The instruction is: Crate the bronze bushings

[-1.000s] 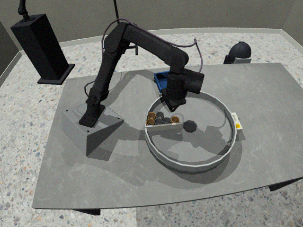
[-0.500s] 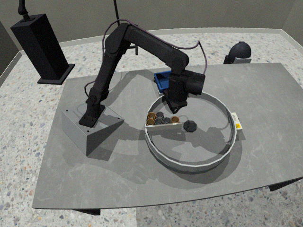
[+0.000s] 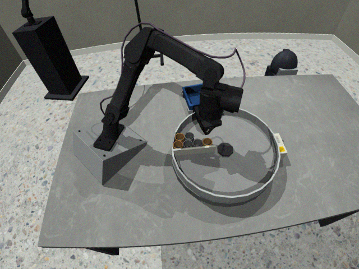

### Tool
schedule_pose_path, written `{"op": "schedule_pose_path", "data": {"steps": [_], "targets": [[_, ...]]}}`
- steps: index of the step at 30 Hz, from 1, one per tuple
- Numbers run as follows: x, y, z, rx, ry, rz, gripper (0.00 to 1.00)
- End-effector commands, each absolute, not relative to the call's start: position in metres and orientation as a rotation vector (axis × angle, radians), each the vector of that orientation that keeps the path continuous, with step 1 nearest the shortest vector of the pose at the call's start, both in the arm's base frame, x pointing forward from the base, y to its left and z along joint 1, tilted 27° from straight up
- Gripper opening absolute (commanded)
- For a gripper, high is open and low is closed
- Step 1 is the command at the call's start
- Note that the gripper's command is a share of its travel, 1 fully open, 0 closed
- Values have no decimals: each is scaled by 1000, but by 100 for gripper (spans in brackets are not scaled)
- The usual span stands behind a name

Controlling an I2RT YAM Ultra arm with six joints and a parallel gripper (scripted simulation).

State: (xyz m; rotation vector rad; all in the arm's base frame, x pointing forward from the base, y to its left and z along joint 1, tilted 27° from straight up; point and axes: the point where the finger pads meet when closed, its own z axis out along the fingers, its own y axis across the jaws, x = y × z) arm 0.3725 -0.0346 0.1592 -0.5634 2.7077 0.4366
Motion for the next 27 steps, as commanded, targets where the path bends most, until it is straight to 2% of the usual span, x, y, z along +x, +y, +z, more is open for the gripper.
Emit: {"op": "schedule_pose_path", "data": {"steps": [1, 27], "targets": [[374, -40, 169, -542, 2680, 413, 15], [380, -45, 172, -549, 2669, 409, 15]]}}
